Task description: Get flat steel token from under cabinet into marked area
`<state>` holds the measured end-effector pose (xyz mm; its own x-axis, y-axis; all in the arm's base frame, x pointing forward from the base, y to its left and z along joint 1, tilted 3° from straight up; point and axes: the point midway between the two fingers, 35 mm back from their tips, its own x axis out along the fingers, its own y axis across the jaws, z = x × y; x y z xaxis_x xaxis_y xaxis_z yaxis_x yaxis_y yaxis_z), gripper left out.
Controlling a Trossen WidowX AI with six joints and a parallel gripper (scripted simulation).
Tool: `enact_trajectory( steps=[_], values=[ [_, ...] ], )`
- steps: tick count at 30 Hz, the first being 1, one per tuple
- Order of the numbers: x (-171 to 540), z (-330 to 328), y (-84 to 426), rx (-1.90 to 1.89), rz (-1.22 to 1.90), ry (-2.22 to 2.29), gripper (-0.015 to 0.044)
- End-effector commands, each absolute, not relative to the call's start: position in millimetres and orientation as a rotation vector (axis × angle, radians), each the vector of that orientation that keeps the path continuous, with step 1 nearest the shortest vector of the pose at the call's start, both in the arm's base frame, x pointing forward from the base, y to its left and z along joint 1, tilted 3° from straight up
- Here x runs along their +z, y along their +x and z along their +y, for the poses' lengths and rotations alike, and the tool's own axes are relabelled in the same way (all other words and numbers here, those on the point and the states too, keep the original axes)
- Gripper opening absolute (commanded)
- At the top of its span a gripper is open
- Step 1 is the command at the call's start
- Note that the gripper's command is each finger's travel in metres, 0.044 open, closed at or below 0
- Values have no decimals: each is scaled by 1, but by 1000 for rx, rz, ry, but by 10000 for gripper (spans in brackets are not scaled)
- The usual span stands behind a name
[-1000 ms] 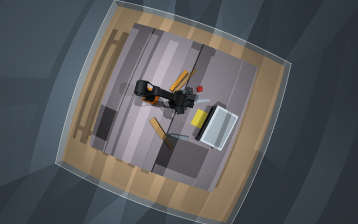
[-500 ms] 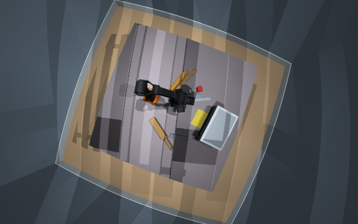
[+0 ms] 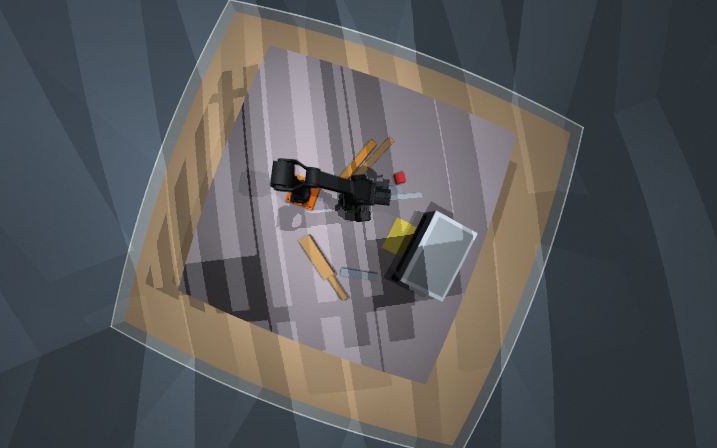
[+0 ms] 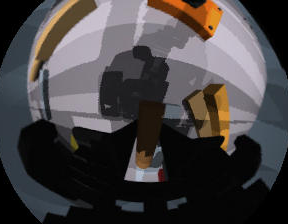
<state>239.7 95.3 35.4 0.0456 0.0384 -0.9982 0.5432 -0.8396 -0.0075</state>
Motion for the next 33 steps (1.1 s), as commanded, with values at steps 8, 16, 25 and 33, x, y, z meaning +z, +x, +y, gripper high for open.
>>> enact_trajectory(
  steps=[8,16,25,33],
  values=[
    [36,109,237,-1843,603,1956,0],
    [37,117,235,-1843,603,1957,0],
    [37,125,233,-1844,604,1957,0],
    [37,133,231,-1844,605,1957,0]
  ],
)
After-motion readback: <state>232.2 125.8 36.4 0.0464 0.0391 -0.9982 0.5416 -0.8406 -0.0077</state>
